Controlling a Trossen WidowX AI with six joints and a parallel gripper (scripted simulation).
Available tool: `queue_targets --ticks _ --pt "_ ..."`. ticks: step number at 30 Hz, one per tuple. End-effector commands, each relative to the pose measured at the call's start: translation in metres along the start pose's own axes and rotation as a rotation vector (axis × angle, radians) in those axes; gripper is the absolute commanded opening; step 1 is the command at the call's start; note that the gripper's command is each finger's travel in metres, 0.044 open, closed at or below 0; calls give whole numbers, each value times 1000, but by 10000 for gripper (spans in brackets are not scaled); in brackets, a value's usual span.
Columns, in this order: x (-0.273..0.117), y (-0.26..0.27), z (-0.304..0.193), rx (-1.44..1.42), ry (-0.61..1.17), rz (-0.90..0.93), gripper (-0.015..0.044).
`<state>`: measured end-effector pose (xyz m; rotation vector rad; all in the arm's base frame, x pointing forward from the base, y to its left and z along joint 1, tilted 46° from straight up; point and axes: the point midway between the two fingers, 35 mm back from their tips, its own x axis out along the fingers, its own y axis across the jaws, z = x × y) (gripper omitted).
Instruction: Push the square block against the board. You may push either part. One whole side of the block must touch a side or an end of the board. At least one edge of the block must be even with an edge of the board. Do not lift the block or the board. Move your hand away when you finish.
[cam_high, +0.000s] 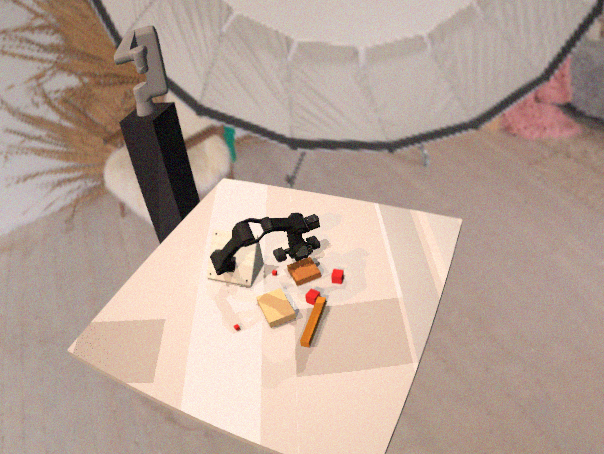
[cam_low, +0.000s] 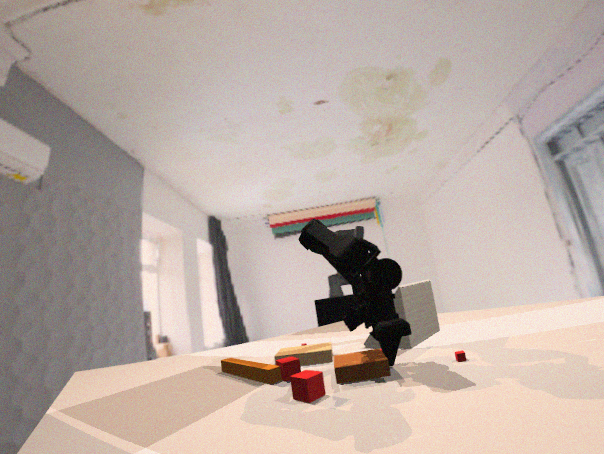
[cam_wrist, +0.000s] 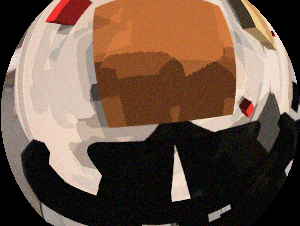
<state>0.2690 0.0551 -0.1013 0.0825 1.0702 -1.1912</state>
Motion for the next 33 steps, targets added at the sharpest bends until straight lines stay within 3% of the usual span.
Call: queue_targets --ticks 1,33 --pt "-3 1 7 2 -3 7 0" --pt "-3 2 43 2 -3 8 0"
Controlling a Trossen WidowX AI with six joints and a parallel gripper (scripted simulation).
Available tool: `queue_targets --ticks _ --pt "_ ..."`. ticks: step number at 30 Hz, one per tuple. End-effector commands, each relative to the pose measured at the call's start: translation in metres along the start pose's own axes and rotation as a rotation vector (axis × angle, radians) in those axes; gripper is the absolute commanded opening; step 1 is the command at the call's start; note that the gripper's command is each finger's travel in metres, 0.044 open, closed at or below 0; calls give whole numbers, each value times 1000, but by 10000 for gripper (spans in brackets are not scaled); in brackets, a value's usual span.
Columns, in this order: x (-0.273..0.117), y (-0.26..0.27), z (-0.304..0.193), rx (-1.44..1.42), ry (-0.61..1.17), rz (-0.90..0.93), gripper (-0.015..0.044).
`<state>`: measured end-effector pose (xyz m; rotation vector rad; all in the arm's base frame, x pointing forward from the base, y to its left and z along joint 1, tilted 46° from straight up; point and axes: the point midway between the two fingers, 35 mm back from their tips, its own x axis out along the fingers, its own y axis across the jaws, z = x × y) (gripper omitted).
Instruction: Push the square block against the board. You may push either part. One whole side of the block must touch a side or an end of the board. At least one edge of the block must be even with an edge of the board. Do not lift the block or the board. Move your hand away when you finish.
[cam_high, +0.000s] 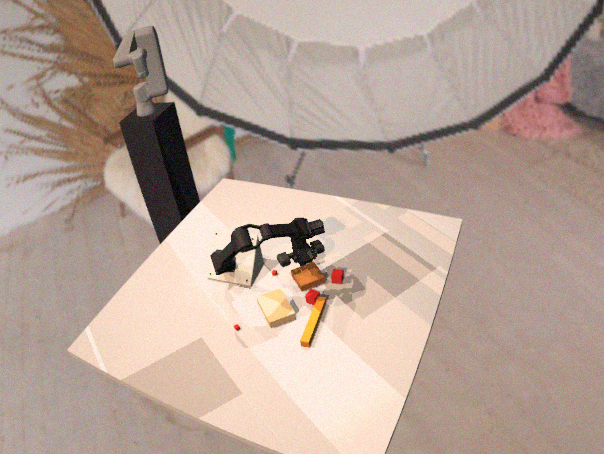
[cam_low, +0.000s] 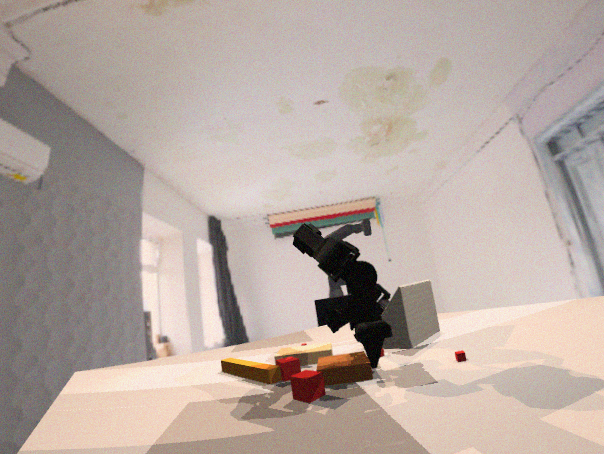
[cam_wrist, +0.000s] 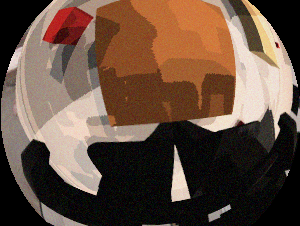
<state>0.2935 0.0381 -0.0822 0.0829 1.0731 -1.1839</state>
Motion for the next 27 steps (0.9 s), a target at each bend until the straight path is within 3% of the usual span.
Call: queue_targets --ticks 1,27 --pt "-1 -1 9 6 -5 2 0" --pt "0 -3 39 7 -8 -1 0"
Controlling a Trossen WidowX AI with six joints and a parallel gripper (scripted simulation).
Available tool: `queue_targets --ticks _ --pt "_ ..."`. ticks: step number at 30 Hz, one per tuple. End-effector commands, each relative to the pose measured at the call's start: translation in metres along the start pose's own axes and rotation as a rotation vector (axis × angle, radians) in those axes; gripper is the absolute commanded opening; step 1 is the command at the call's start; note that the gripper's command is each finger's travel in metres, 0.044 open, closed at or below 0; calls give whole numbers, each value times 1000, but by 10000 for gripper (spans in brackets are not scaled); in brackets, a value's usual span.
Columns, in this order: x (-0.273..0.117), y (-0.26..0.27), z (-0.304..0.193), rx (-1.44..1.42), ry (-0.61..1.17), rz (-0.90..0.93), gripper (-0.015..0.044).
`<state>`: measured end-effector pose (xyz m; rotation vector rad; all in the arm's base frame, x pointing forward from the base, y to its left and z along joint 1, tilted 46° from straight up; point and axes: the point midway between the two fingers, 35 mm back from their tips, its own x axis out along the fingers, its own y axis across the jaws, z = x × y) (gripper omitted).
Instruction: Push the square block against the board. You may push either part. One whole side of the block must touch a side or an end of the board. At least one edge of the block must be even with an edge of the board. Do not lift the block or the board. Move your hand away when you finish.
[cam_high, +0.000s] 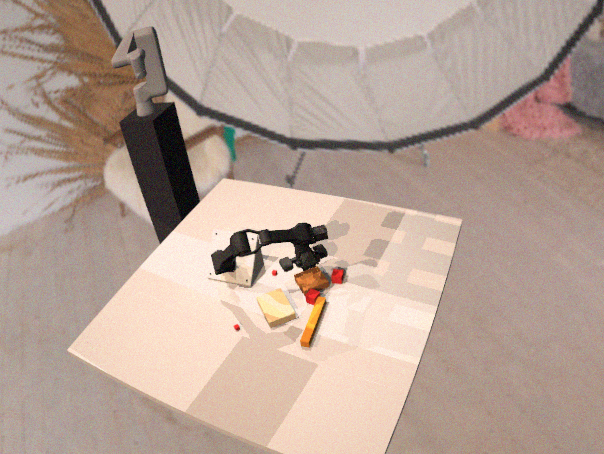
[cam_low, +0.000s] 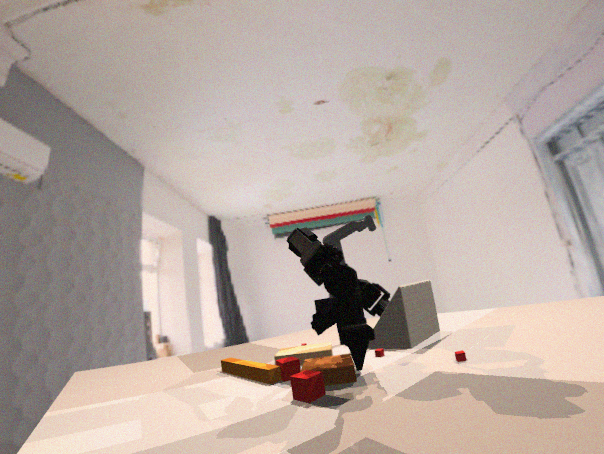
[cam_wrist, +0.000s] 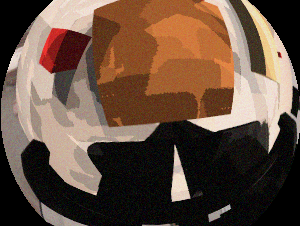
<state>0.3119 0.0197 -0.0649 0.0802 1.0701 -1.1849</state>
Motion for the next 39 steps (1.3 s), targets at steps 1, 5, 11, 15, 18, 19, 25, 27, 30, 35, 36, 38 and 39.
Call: queue_targets --ticks 1,5,11,15,18,19,25,27,30,35,36,38,39 --pt "0 -2 9 7 -5 0 0" --pt "0 -2 14 8 -6 -1 0" --pt "0 -4 21 8 -7 -2 0" --pt "0 -4 25 8 -8 -3 0" --pt "1 -5 27 8 -8 -4 0" --pt "1 -5 26 8 -8 -4 0" --pt "0 -4 18 8 -7 -3 0" --pt "0 -3 15 8 -7 -3 0" --pt "0 -3 10 8 -7 -2 0" --pt "0 -2 1 8 -6 -2 0" --pt "0 -2 0 8 -6 -2 0" --pt "0 -2 -4 8 -6 -2 0" --pt "0 -2 -5 8 -6 -2 0"
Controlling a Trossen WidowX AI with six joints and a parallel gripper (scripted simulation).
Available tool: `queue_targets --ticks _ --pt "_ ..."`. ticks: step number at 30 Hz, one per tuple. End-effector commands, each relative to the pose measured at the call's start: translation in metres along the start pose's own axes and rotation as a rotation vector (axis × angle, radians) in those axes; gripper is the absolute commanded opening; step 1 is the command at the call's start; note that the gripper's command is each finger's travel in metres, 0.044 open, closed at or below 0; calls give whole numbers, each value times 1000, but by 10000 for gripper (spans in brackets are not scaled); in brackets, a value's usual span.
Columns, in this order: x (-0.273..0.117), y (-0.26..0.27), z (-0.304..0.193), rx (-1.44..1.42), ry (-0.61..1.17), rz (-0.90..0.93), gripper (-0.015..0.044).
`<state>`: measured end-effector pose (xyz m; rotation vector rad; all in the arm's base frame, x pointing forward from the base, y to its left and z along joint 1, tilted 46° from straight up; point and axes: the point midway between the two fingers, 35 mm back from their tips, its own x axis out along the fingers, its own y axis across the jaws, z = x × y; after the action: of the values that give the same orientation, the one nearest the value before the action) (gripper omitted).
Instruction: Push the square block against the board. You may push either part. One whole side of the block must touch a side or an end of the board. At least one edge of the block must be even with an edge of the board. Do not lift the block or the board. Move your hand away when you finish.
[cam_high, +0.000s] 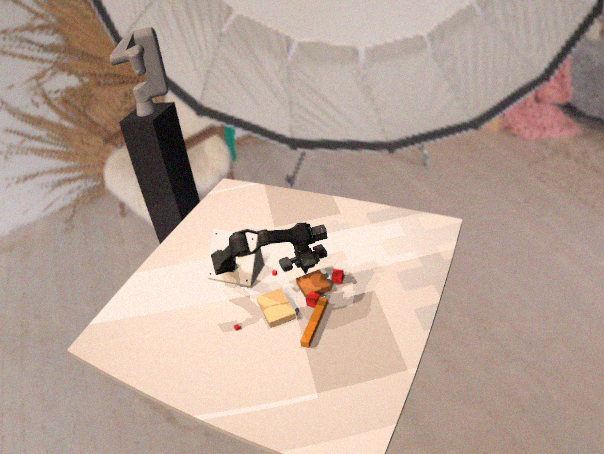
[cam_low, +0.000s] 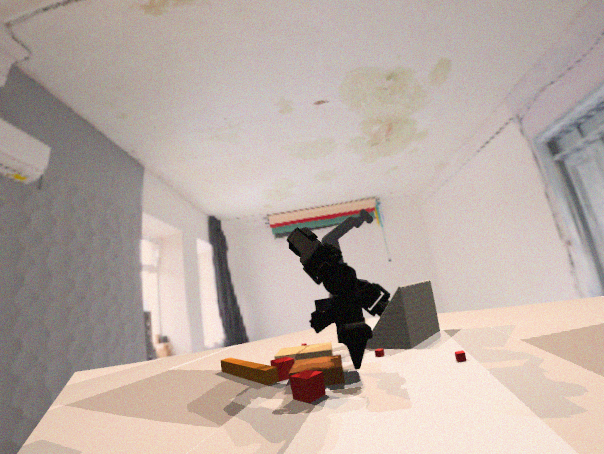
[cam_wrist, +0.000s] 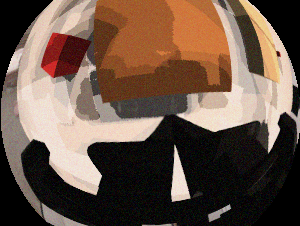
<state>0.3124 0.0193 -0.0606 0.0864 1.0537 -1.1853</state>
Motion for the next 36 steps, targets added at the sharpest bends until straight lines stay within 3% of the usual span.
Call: queue_targets --ticks 1,16,22,36 --pt "3 0 -10 -4 4 -8 0" --pt "3 0 -30 -4 4 -9 0" --pt "-52 1 -25 -4 6 -8 0" --pt "-39 -1 2 -11 -2 -4 0"
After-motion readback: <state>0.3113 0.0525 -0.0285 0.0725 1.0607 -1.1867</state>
